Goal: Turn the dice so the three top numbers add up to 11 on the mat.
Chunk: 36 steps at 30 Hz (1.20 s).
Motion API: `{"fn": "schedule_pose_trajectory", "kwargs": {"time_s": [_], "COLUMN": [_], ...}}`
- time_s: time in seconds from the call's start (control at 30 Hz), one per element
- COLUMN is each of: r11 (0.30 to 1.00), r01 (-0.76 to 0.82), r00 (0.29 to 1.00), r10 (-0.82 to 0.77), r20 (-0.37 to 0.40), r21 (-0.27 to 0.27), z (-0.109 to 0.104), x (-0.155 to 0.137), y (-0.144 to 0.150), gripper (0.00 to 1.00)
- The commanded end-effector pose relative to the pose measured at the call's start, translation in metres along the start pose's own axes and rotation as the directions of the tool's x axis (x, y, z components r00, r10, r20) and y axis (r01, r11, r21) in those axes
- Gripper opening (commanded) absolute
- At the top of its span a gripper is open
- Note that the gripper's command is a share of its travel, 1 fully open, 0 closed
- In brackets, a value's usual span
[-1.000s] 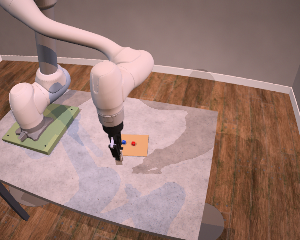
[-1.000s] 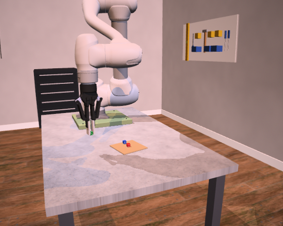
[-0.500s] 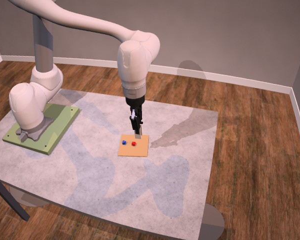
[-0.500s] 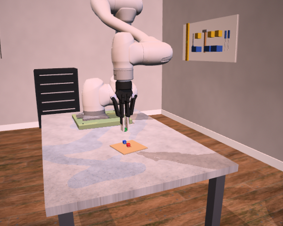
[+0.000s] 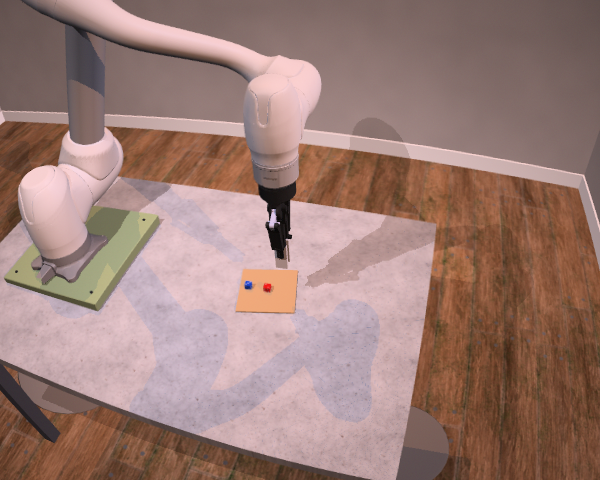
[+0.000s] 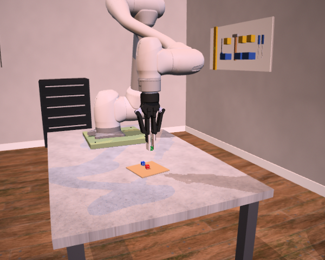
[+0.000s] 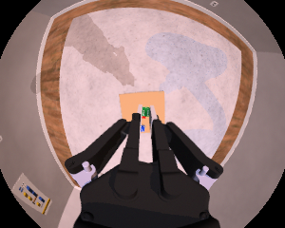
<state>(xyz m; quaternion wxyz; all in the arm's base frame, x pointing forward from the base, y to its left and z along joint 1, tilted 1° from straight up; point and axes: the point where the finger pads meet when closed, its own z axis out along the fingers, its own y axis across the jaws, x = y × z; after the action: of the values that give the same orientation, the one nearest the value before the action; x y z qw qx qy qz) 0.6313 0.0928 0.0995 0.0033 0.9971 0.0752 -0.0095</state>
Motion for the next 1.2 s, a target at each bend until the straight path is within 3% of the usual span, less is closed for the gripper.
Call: {"fn": "schedule_pose_trajectory", "kwargs": {"time_s": [0.0,0.2,0.83,1.17], "r11": [1.0,1.0,1.0,1.0], "r01": [0.0,0.0,0.0,0.0], "r00": [1.0,1.0,1.0,1.0], "r10": [0.0,0.0,0.0,0.0], "r20": [0.004,0.004,0.004,0.004], "r21": [-0.002,-0.002,-0.002,-0.002], "z": [0.001,0.014,0.087,0.096], "x": [0.0,0.0,0.0,0.0], "y": [-0.002,-0.002,-0.002,-0.002], "gripper": [0.07,0.07,0.07,0.07]}}
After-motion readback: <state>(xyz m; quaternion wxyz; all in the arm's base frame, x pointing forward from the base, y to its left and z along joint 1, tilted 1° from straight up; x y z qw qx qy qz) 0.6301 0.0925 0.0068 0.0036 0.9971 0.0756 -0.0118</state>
